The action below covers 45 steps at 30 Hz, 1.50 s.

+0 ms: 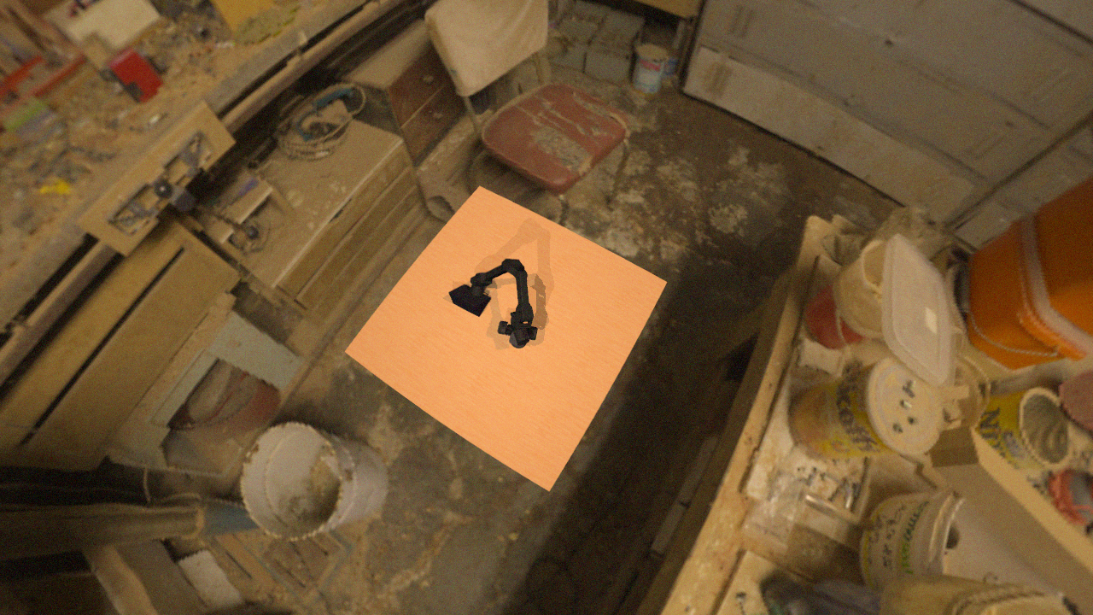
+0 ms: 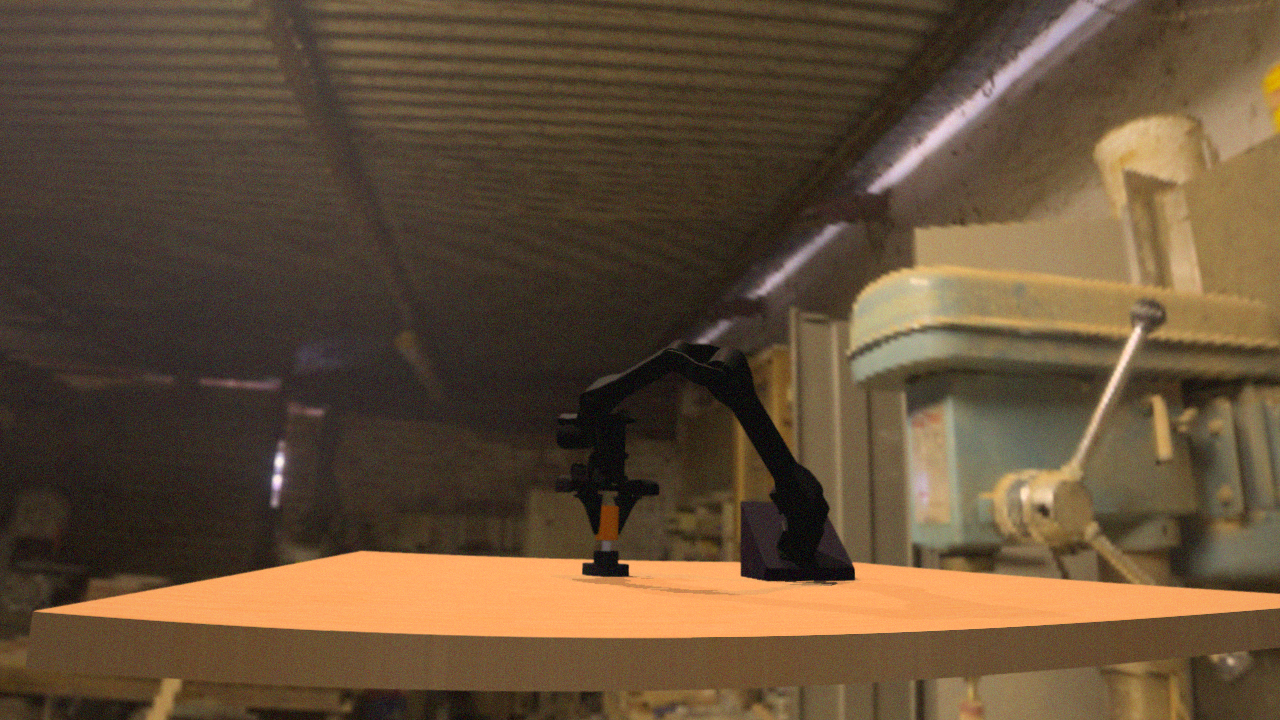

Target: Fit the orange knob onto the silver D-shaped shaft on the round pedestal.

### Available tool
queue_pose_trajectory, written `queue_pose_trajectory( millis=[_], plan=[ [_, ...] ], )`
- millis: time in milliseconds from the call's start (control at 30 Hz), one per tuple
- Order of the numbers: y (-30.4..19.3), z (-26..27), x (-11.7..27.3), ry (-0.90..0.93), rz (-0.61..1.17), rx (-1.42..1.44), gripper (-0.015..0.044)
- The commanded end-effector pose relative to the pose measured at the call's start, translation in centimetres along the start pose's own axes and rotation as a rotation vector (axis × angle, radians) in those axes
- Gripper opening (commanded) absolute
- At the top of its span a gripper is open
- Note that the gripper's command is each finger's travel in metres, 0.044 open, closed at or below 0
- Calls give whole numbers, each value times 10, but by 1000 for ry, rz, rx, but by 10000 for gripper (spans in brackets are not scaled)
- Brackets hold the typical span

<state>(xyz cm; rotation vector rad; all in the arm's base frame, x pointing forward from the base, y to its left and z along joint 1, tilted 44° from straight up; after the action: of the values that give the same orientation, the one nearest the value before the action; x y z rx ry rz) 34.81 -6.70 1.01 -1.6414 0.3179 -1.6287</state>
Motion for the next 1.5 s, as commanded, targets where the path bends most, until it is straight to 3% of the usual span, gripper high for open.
queue_pose_trajectory(
  millis=[0,733,1000,1467],
  plan=[
    [1,1,0,5,2,3,0],
    [-1,-2,3,5,2,3,0],
    [0,1,3,6,2,212,0],
    [0,-1,-1,6,2,212,0]
  ],
)
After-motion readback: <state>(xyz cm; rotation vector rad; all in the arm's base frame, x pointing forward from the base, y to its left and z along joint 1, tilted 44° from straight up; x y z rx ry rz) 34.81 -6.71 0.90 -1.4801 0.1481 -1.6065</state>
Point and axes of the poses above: the point midway between the two fingers, 35 mm back from their tips, its own x axis back along the fingers, its own z axis across the jaws, y = z × x, the point moved 5 cm from there along x, back along the fingers, and after that the axes turned 8 degrees about -x, right-handed, at the moved point
